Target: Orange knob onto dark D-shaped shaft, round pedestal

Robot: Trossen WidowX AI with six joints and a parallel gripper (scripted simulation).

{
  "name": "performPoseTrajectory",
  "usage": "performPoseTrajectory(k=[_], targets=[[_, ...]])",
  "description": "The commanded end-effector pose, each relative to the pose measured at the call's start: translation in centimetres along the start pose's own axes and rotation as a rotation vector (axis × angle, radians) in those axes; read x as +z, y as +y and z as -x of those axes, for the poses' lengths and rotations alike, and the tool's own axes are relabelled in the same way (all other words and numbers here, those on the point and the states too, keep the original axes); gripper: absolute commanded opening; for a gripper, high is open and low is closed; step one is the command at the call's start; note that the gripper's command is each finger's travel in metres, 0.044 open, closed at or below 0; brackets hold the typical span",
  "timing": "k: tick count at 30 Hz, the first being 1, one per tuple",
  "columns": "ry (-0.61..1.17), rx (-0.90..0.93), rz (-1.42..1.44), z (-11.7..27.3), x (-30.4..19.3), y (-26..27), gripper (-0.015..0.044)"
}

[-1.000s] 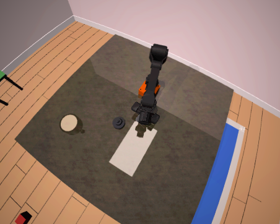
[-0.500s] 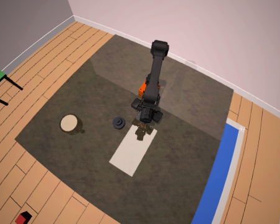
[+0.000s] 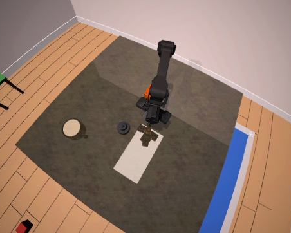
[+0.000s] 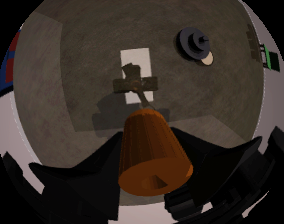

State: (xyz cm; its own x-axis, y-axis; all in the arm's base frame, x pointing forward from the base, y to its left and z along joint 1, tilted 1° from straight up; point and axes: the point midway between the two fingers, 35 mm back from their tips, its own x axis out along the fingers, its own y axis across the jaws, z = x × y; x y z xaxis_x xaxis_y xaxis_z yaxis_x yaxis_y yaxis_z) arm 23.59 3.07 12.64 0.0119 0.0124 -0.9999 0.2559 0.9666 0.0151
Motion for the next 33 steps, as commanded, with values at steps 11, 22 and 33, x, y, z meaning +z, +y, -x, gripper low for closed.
performPoseTrajectory(k=[11,22,33], targets=[[-0.010,-0.001,-0.001,-0.4,3.2,-1.7,0.0000],[-0.012,-0.003,-0.001,-1.0,5.6,-3.5,0.0000],[-0.014,-0.006,-0.001,-1.8,7.8,-5.7,0.0000]])
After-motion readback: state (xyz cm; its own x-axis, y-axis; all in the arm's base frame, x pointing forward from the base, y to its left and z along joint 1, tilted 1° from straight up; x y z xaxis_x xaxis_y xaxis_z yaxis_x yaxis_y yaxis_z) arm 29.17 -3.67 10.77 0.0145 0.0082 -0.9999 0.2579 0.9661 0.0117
